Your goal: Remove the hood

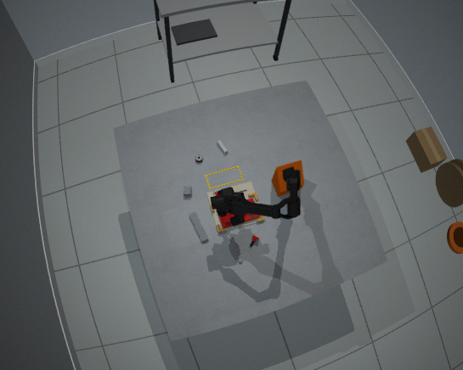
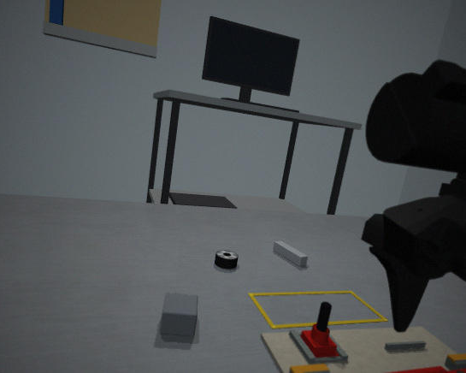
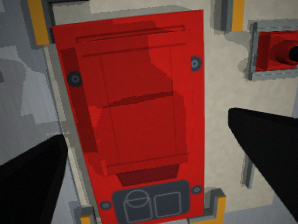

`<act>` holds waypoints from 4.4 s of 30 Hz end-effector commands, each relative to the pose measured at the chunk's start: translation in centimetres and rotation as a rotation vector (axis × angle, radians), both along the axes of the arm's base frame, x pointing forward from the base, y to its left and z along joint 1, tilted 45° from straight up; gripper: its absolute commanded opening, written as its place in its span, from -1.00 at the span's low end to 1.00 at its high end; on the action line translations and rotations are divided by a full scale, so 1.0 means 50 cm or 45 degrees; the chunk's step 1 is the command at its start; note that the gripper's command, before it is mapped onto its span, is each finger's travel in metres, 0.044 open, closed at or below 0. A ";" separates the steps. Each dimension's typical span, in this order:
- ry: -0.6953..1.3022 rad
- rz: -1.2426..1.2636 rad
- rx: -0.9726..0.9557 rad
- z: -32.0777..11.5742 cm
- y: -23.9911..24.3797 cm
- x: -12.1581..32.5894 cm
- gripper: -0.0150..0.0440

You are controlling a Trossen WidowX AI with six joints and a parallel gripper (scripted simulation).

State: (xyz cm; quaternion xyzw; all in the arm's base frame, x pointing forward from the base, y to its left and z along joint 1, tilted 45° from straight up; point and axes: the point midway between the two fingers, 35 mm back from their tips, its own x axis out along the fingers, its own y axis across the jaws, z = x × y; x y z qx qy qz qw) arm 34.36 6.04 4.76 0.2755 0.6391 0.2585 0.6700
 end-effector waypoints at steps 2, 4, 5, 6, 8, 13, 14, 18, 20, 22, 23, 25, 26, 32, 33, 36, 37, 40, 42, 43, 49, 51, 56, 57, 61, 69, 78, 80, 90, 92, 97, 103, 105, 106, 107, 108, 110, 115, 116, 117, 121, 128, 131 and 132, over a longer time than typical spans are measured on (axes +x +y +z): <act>0.010 -0.004 0.007 -0.008 0.007 -0.001 1.00; 0.010 -0.004 0.007 -0.010 0.009 -0.001 1.00; 0.010 -0.004 0.008 -0.011 0.010 -0.001 1.00; 0.010 -0.004 0.008 -0.012 0.011 -0.001 1.00; 0.010 -0.004 0.008 -0.014 0.013 -0.001 1.00; 0.010 -0.004 0.008 -0.019 0.019 -0.001 1.00; 0.010 -0.004 0.008 -0.020 0.020 -0.001 1.00; 0.010 -0.004 0.009 -0.024 0.024 -0.001 1.00; 0.010 -0.004 0.009 -0.026 0.026 -0.001 1.00; 0.010 -0.004 0.009 -0.028 0.028 -0.001 1.00; 0.010 -0.004 0.009 -0.029 0.029 -0.001 1.00; 0.010 -0.004 0.009 -0.031 0.031 -0.001 1.00; 0.010 -0.004 0.009 -0.032 0.032 -0.001 1.00; 0.010 -0.004 0.010 -0.038 0.039 -0.001 1.00; 0.010 -0.004 0.010 -0.039 0.040 -0.001 1.00; 0.010 -0.004 0.011 -0.041 0.043 -0.001 1.00; 0.010 -0.004 0.011 -0.042 0.044 -0.001 1.00; 0.010 -0.004 0.011 -0.043 0.044 -0.001 1.00; 0.010 -0.004 0.011 -0.044 0.045 -0.001 1.00; 0.010 -0.004 0.011 -0.044 0.046 0.000 1.00; 0.010 -0.004 0.011 -0.048 0.050 0.000 1.00; 0.010 -0.004 0.011 -0.050 0.051 0.000 1.00; 0.010 -0.004 0.011 -0.053 0.055 0.000 1.00; 0.010 -0.004 0.011 -0.054 0.056 0.000 1.00; 0.010 -0.004 0.011 -0.057 0.058 0.000 1.00; 0.010 -0.004 0.011 -0.062 0.064 0.001 1.00; 0.010 -0.004 0.012 -0.068 0.070 0.001 1.00; 0.002 0.000 0.005 -0.065 0.067 0.002 0.91; 0.002 0.000 0.005 -0.065 0.067 0.002 0.49; 0.002 0.000 0.005 -0.065 0.067 0.002 0.44; 0.002 0.000 0.005 -0.063 0.065 0.002 0.00; 0.002 0.000 0.005 -0.057 0.059 0.002 -0.49; 0.002 0.000 0.005 -0.056 0.058 0.002 -0.49; 0.002 0.000 0.005 -0.055 0.057 0.002 -0.49; 0.002 0.000 0.005 -0.054 0.056 0.002 -0.49; 0.002 0.000 0.005 -0.053 0.055 0.002 -0.49; 0.002 0.000 0.005 -0.051 0.053 0.001 -0.49; 0.002 -0.001 0.005 -0.046 0.048 0.001 -0.49; 0.002 -0.001 0.005 -0.046 0.047 0.001 -0.49; 0.002 -0.001 0.004 -0.045 0.046 0.001 -0.49; 0.003 -0.001 0.004 -0.041 0.042 0.001 -0.49; 0.003 -0.001 0.005 -0.034 0.036 0.000 -0.49; 0.003 -0.001 0.005 -0.032 0.033 0.000 -0.49; 0.003 -0.001 0.005 -0.031 0.032 0.000 -0.49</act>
